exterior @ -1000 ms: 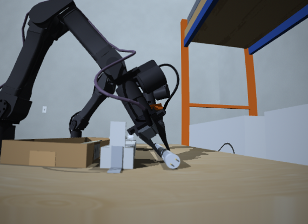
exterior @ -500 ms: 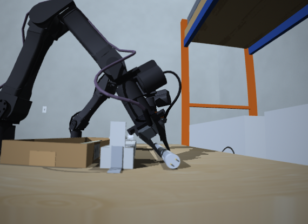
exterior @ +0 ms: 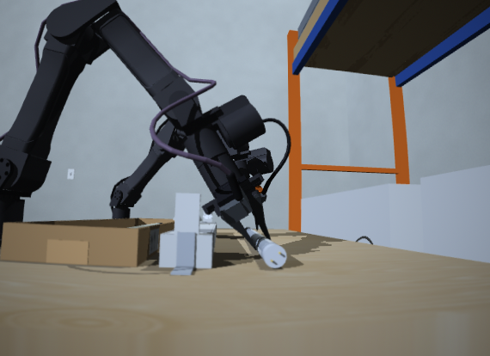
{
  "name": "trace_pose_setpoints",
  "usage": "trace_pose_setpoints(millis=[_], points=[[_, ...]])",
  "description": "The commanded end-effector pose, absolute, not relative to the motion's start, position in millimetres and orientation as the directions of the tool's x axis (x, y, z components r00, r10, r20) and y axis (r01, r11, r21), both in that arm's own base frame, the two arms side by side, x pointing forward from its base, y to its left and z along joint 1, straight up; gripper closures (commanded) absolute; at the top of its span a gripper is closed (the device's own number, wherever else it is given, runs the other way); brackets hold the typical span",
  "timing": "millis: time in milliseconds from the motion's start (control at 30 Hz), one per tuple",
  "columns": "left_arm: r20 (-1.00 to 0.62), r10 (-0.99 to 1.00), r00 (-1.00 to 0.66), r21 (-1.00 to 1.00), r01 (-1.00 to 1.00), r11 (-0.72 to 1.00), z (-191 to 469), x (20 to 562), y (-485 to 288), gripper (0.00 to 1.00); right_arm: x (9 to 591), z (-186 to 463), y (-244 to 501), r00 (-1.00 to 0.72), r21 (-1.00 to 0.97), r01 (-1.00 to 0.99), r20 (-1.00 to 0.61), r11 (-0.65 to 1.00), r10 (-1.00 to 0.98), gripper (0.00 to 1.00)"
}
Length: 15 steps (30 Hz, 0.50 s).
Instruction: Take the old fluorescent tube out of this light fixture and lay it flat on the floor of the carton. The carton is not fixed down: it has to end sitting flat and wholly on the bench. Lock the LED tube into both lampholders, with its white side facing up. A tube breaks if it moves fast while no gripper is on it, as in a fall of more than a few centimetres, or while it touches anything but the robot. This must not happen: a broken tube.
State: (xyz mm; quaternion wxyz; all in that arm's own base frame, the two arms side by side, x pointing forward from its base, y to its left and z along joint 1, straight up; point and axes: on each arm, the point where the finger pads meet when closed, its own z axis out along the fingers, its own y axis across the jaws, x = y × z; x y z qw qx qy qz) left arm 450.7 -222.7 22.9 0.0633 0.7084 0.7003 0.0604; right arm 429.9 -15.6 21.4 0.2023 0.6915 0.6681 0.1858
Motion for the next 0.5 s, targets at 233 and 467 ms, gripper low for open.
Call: trace_pose_setpoints(millis=[233,467], points=[[-0.044,0.999,0.009,0.231,0.973,0.001,46,461,-227,0.89,437,31,-22,0.048,0.557,0.830,-0.033,-0.021,0.998,0.89],[-0.044,0.999,0.009,0.231,0.973,0.002,46,461,-227,0.89,437,31,-22,0.048,0.557,0.830,-0.033,-0.021,0.998,0.89]])
